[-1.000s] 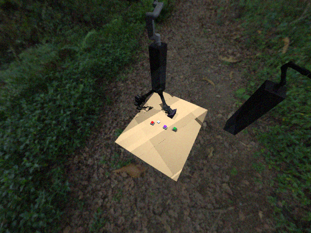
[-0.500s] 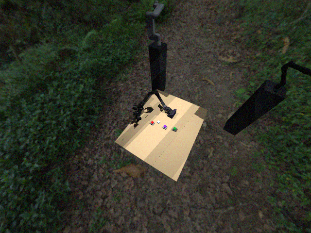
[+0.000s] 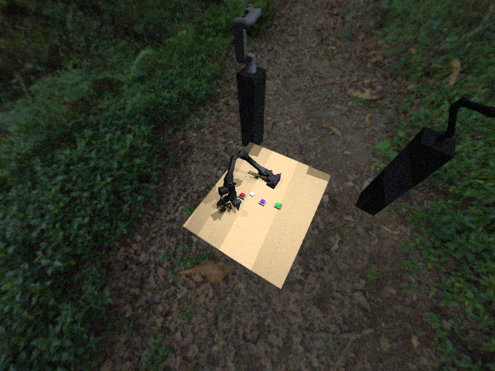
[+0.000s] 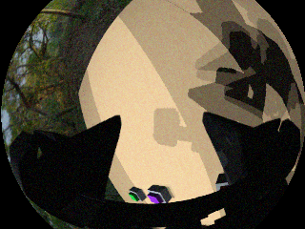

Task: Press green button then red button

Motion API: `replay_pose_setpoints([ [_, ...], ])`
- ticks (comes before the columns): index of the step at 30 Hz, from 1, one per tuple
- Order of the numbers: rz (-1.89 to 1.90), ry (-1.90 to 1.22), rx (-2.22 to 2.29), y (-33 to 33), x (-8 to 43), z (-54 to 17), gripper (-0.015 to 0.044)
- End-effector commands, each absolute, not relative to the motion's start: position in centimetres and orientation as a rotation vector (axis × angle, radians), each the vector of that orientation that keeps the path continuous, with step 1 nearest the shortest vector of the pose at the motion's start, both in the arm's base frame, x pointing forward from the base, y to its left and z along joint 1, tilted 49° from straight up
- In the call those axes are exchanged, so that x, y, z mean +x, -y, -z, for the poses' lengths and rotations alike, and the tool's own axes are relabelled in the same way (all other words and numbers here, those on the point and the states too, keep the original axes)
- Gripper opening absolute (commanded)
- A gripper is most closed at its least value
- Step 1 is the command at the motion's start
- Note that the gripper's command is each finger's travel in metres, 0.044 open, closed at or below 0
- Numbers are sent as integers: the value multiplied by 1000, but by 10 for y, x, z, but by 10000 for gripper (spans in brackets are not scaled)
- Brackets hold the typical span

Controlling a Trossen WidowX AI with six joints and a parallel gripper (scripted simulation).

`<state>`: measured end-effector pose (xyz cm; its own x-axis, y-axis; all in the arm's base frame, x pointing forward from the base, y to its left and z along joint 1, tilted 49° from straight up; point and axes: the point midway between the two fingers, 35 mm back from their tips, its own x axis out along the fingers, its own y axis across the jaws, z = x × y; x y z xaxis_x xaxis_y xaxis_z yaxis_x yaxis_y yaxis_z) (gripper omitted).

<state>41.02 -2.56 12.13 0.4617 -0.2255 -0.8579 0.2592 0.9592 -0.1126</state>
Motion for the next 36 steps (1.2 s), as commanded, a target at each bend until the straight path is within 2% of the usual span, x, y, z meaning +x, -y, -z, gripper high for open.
replay_pose_setpoints([
  [1,283,-1178,19,-24,399,-87,400],
  [10,313,-1420,-120,-115,343,-21,400],
  [18,407,-1531,-344,-167,273,20,400],
  [28,559,-1479,-685,-195,188,50,400],
  [34,579,-1455,-733,-197,177,52,400],
  [36,579,-1454,-733,-190,178,60,348],
])
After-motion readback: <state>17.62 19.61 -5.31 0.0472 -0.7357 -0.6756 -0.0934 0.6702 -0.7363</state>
